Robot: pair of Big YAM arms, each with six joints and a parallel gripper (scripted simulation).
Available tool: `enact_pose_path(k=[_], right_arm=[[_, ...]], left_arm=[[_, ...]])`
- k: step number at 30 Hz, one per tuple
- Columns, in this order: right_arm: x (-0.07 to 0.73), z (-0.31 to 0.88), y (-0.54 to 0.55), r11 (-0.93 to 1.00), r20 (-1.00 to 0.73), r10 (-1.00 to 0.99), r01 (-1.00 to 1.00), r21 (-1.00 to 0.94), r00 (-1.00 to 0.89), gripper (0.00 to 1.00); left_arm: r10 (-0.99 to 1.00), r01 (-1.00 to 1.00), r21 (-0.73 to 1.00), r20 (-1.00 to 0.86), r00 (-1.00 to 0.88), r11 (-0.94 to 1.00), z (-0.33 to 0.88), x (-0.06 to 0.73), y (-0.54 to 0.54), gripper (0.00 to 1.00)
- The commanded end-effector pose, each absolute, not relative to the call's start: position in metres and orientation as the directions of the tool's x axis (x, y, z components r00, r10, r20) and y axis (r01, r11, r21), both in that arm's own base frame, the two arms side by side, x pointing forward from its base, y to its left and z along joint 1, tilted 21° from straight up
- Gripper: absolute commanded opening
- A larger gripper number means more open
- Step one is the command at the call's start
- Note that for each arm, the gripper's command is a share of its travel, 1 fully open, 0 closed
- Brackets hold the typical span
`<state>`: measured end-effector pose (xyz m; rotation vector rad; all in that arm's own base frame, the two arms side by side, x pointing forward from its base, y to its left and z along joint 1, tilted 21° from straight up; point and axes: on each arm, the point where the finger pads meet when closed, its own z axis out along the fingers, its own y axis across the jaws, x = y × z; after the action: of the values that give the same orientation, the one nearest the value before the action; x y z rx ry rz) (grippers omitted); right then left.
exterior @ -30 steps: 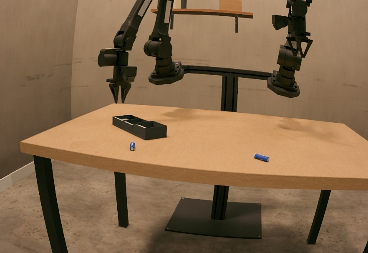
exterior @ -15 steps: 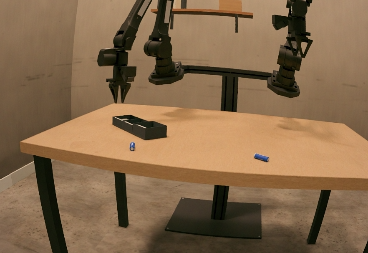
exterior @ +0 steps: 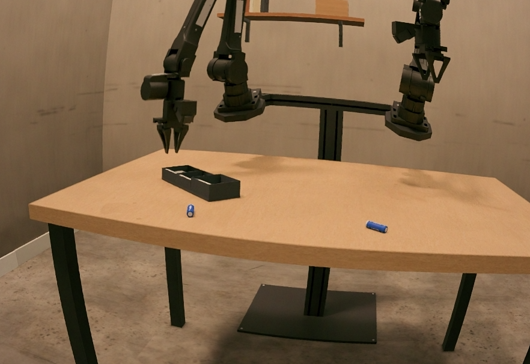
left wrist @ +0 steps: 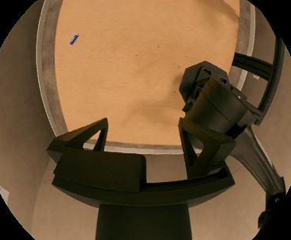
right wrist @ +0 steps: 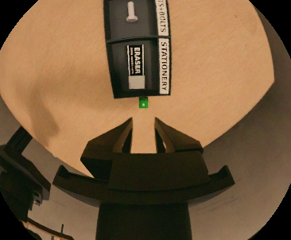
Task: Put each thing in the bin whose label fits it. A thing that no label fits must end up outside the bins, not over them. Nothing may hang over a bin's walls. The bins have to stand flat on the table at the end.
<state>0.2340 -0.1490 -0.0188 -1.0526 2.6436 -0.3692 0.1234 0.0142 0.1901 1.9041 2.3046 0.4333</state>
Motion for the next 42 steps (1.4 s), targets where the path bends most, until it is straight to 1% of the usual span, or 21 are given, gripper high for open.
enact_pose_path(k=[1,11,33,34,42], right_arm=[[0.245,-0.034,-0.150,0.703,-0.158,-0.698,-0.627,-0.335,-0.699,0.30],[0.260,-0.062,-0.158,0.702,-0.159,-0.698,-0.626,-0.339,-0.698,0.30],[0.266,-0.070,-0.160,0.699,-0.162,-0.700,-0.623,-0.351,-0.695,0.30],[0.266,-0.070,-0.160,0.699,-0.162,-0.700,-0.622,-0.352,-0.695,0.11],[0.266,-0.069,-0.160,0.699,-0.162,-0.700,-0.622,-0.353,-0.695,0.11]], left_arm=[[0.977,0.919,0.358,0.065,-0.202,0.166,0.223,0.129,0.014,1.00],[0.977,0.919,0.358,0.065,-0.202,0.166,0.223,0.129,0.014,1.00],[0.977,0.919,0.358,0.065,-0.202,0.166,0.223,0.129,0.014,1.00],[0.977,0.919,0.358,0.065,-0.202,0.166,0.223,0.129,0.014,1.00],[0.977,0.919,0.358,0.065,-0.202,0.166,0.223,0.129,0.014,1.00]])
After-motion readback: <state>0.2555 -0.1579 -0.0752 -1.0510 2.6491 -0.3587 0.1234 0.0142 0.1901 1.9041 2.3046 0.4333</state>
